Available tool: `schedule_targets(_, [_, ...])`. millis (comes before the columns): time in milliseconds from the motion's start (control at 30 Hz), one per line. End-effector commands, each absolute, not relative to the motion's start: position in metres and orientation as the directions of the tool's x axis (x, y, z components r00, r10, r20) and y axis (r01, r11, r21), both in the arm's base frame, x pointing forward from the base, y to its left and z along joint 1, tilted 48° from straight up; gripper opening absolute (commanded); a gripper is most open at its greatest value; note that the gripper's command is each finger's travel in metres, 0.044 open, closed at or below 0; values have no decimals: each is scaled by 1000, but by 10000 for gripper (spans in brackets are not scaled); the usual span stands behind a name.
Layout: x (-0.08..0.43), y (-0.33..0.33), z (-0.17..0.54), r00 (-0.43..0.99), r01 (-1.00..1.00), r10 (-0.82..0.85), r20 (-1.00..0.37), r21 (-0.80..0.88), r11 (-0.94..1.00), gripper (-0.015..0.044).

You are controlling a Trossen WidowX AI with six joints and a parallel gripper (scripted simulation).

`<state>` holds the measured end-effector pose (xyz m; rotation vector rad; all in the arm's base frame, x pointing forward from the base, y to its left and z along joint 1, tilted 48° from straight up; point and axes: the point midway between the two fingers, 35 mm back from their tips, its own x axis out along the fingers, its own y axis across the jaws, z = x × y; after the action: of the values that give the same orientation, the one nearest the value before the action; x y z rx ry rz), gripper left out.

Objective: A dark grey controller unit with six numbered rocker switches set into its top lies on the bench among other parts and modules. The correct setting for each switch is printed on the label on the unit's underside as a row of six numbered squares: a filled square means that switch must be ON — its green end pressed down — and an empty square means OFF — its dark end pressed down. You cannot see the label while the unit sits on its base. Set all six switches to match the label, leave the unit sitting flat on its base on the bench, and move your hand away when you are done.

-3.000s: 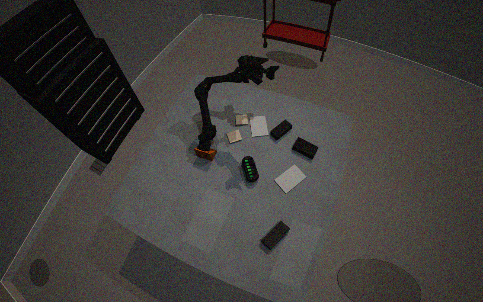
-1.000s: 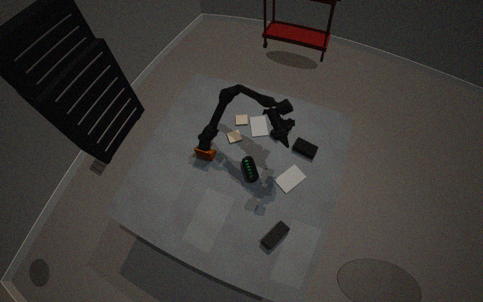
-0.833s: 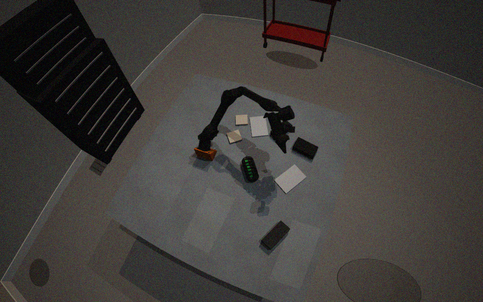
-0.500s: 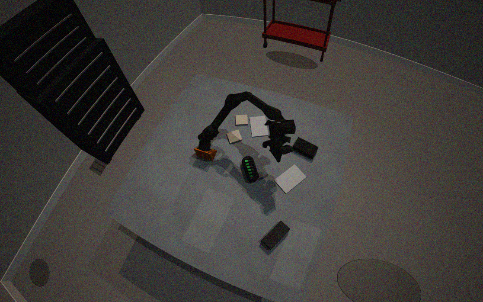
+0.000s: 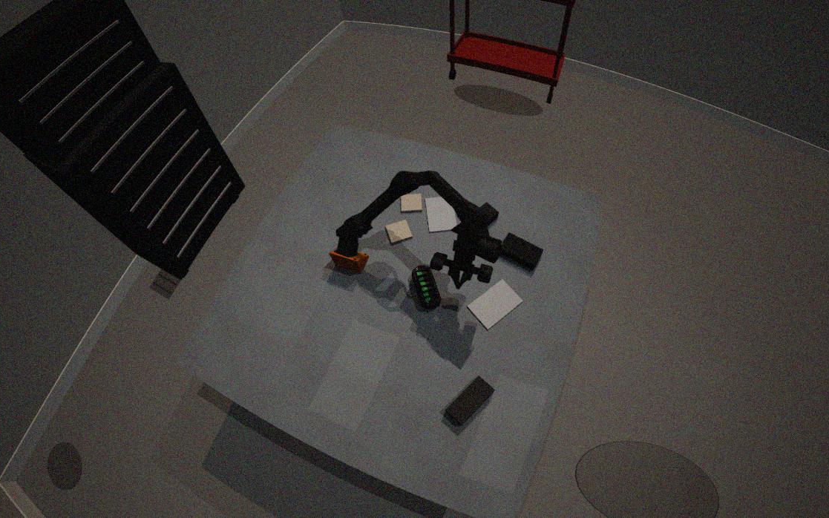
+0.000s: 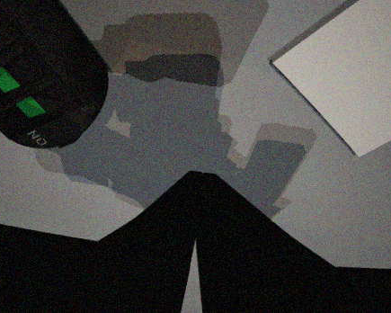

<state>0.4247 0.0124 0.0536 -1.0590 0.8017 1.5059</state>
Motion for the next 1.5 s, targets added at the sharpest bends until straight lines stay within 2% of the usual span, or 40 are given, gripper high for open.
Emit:
schedule_targets(0, [411,19,35,-152,-880,448,-881,-86,-467,0])
schedule_targets(300, [390,27,14,-310,-651,536,-785,-235,-722,0])
schedule_targets(1467, [386,57,-14,-315,-647,539,-781,-239,-724,0])
